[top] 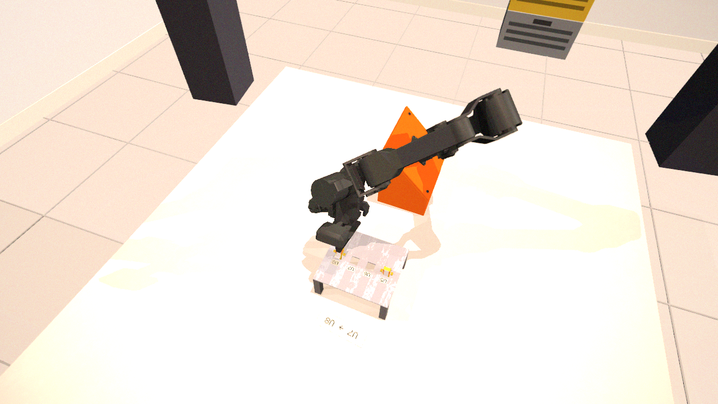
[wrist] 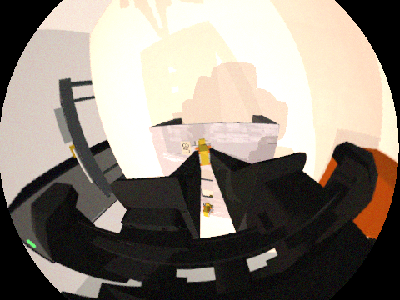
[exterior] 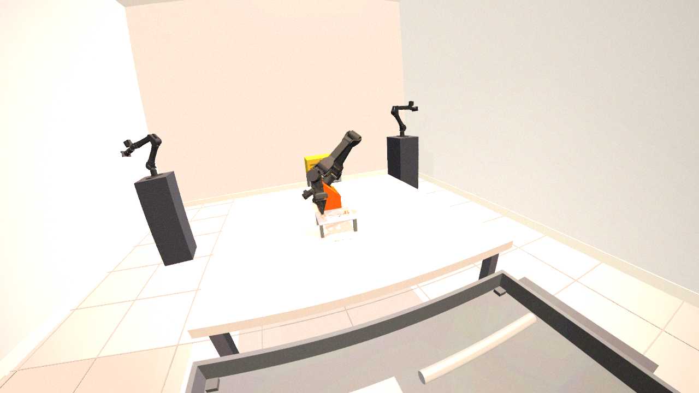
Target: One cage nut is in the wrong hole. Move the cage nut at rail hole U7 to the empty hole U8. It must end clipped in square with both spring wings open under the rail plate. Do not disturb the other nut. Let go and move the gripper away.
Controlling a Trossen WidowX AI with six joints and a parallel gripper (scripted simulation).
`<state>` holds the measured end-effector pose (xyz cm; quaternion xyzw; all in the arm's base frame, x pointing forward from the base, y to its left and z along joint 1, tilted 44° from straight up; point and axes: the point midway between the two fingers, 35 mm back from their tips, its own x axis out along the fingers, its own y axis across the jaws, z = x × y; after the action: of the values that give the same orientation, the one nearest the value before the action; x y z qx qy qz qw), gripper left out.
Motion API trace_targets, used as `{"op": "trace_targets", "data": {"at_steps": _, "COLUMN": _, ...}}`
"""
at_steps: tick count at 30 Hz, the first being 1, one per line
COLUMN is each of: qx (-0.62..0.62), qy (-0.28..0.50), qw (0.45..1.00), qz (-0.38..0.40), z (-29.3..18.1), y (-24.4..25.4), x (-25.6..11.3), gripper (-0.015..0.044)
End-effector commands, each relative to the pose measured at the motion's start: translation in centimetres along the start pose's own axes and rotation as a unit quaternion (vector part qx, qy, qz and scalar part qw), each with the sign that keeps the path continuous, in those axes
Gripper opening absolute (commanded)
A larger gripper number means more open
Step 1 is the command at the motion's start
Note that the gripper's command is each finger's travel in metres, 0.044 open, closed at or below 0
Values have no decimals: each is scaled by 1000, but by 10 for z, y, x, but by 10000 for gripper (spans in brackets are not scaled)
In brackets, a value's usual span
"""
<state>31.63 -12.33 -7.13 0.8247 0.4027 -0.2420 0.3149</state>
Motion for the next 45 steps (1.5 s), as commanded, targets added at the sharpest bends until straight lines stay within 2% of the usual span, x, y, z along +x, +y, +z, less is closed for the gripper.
{"op": "trace_targets", "data": {"at_steps": 1, "qx": 4, "qy": 2, "qw": 1000, "qz": 2, "z": -1, "y": -2, "x": 0, "gripper": 26}}
{"op": "trace_targets", "data": {"at_steps": 45, "qx": 4, "qy": 2, "qw": 1000, "qz": 17, "z": -1, "y": -5, "x": 0, "gripper": 26}}
